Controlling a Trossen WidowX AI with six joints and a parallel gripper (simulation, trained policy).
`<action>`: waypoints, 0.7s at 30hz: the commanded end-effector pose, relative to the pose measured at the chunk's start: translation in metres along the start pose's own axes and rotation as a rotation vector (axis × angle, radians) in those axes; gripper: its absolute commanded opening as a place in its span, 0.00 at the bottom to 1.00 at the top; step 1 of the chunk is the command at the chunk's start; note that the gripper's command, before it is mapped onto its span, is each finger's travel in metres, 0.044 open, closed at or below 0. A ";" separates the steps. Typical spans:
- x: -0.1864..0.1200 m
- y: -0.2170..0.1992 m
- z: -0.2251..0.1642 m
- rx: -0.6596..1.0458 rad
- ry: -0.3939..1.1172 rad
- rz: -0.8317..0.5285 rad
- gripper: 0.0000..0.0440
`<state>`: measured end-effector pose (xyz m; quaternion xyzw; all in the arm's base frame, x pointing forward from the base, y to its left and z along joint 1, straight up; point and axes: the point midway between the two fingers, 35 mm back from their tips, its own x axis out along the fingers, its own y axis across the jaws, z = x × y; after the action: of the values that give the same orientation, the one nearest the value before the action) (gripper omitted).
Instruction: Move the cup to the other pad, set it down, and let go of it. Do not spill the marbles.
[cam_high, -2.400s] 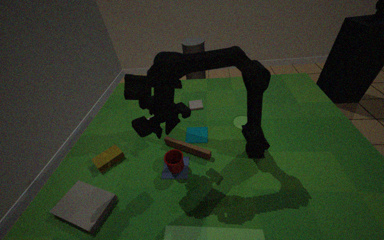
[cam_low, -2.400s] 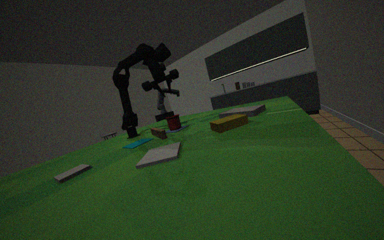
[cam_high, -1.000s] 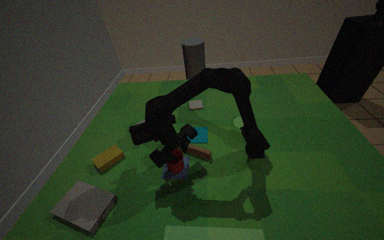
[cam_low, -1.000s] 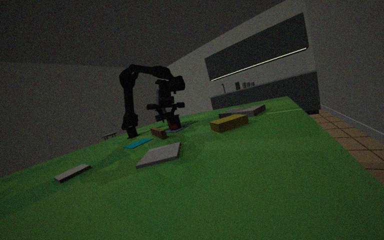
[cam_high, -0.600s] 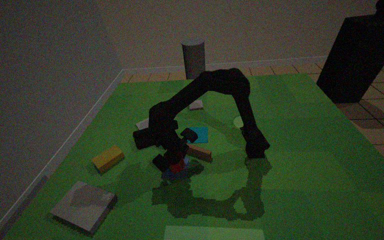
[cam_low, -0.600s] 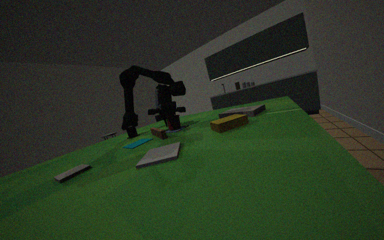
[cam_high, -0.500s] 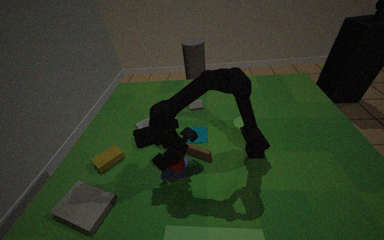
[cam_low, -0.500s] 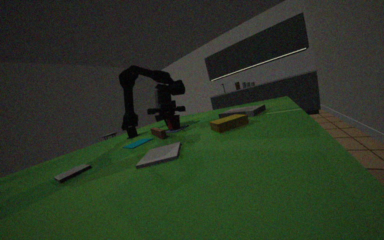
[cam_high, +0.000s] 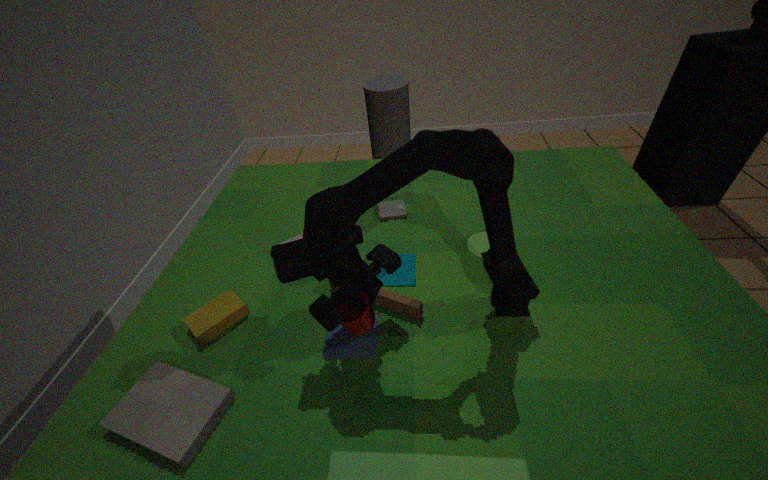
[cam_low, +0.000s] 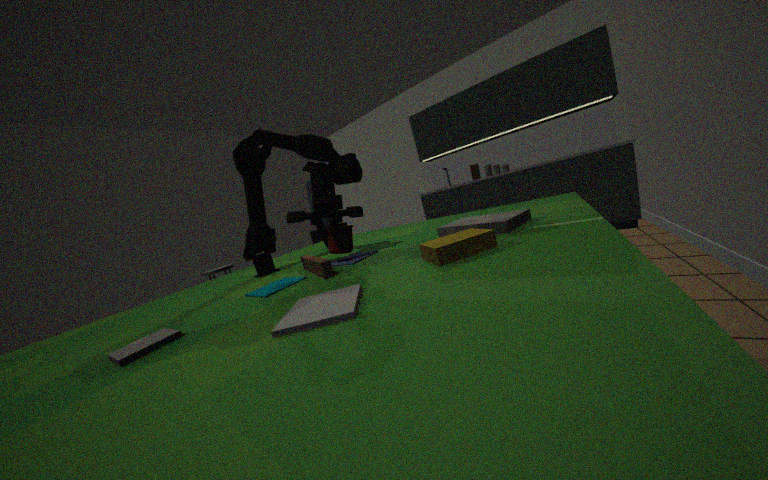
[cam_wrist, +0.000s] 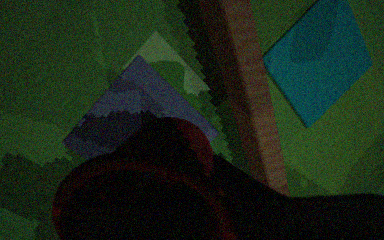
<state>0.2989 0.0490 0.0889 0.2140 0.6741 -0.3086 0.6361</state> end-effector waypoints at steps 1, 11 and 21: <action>-0.012 -0.005 0.001 0.030 -0.002 0.021 0.01; -0.045 -0.022 0.009 0.123 -0.024 0.074 0.00; -0.061 -0.040 0.028 0.215 -0.060 0.122 0.00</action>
<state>0.2971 0.0143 0.1503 0.3014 0.6134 -0.3408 0.6456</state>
